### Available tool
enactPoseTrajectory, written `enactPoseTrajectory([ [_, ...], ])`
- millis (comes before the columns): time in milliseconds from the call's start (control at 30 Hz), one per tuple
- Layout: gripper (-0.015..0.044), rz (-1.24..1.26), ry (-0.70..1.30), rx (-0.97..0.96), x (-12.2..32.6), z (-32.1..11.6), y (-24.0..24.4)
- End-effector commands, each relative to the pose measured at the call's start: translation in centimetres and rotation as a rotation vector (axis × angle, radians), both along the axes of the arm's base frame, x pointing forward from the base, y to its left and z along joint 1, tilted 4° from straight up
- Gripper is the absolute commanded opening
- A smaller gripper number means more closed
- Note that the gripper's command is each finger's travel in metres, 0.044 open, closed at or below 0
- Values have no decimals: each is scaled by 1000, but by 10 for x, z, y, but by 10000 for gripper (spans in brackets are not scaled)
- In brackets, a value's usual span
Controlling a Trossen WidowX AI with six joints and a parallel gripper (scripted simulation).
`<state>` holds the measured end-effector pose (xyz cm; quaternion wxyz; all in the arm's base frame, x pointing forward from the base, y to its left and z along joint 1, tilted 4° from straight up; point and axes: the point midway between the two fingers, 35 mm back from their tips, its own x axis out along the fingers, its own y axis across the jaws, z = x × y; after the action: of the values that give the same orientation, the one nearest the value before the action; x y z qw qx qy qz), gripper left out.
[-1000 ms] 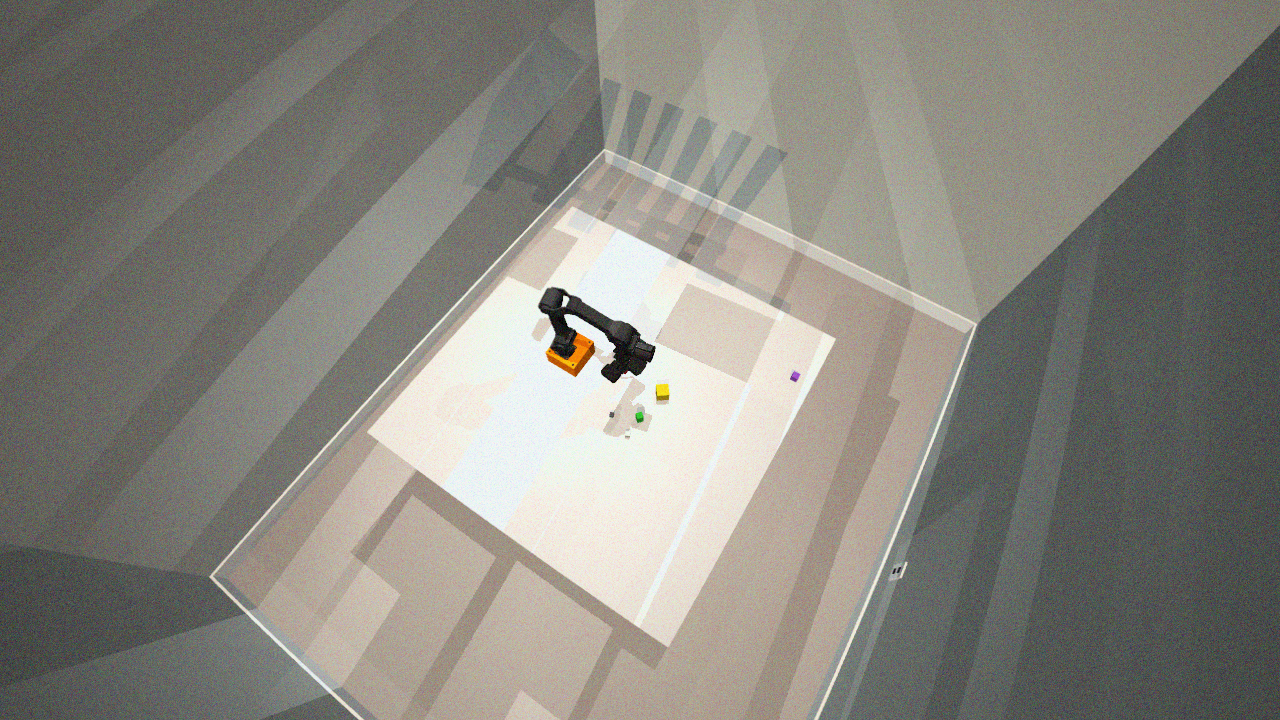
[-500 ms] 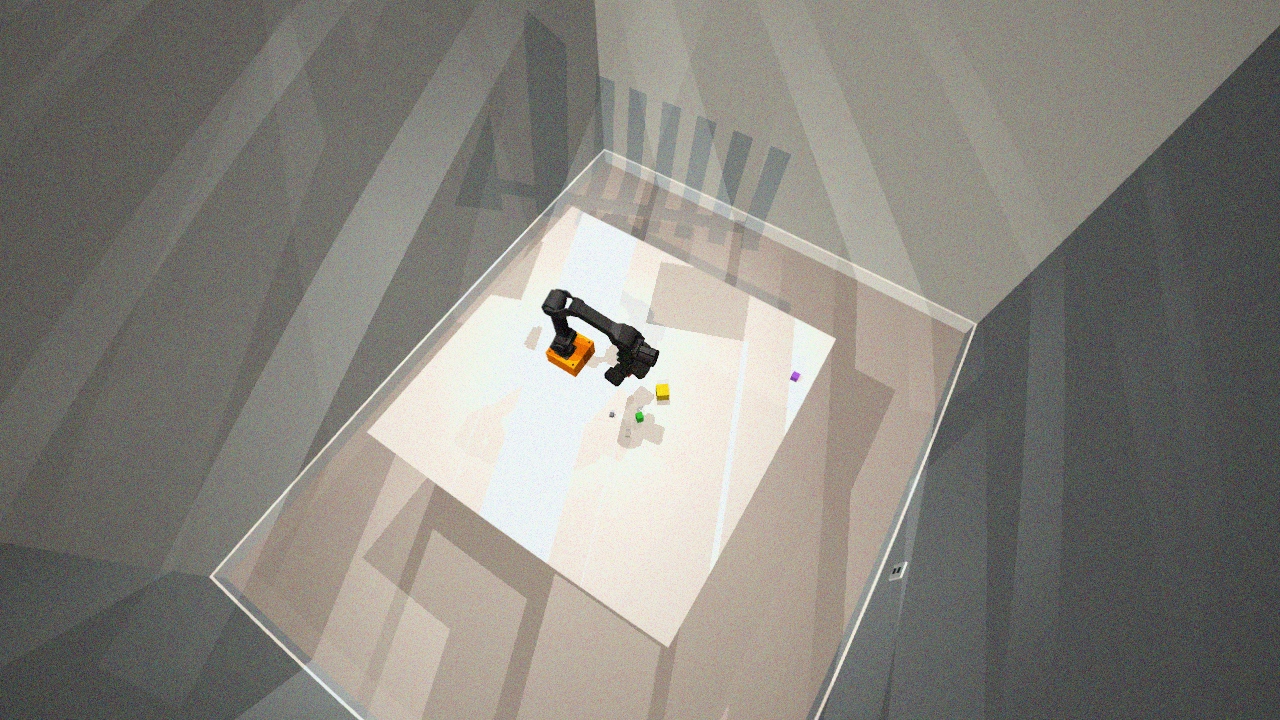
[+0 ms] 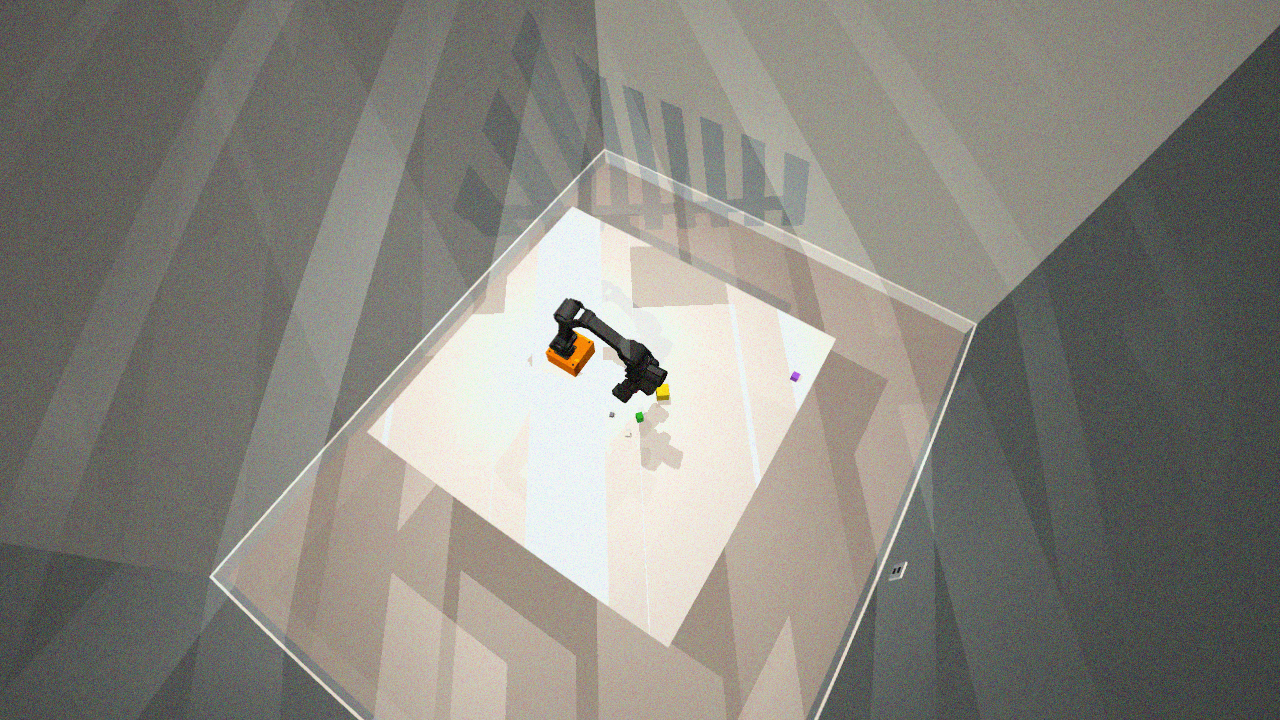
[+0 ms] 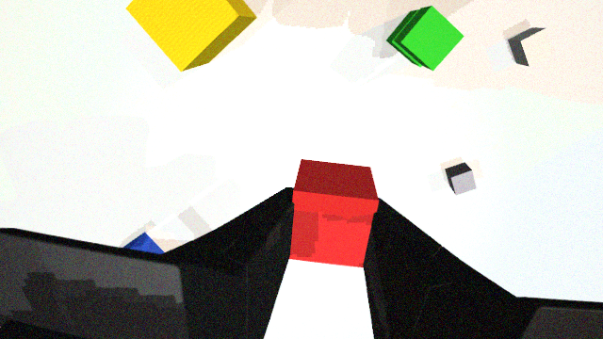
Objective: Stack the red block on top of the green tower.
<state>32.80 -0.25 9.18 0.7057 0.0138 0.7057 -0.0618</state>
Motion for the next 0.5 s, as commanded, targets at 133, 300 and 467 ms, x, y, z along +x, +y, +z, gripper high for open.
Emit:
enactPoseTrajectory([
  [133,0,1,-5,-5,28,1,-25],
  [300,0,0,-6,-6,44,0,-43],
  [467,0,-1,-7,-6,51,-2,-53],
])
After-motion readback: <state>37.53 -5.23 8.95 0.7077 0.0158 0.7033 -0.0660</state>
